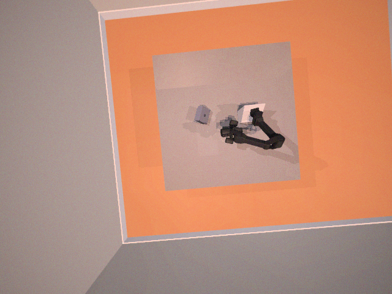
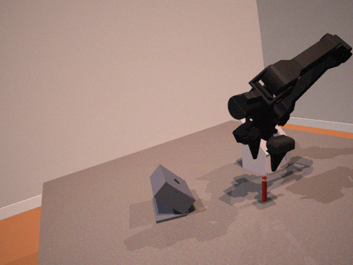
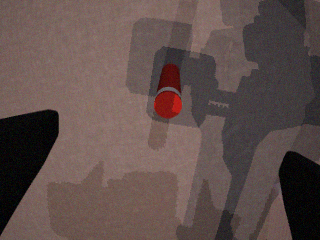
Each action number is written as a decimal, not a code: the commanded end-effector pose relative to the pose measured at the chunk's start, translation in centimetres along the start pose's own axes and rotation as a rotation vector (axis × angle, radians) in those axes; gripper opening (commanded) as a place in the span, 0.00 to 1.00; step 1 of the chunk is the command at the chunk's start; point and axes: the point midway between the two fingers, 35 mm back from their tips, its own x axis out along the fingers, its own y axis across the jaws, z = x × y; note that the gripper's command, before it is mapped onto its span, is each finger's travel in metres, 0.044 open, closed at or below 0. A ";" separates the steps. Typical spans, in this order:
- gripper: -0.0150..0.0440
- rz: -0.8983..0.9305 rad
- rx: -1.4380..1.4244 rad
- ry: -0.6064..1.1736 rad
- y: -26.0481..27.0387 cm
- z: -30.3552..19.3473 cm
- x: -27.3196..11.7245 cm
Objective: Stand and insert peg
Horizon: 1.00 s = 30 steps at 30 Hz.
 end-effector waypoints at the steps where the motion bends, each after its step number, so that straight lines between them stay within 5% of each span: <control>1: 1.00 0.024 0.000 0.011 0.2 0.1 -0.1; 30: 1.00 0.021 0.112 0.012 0.3 0.3 3.6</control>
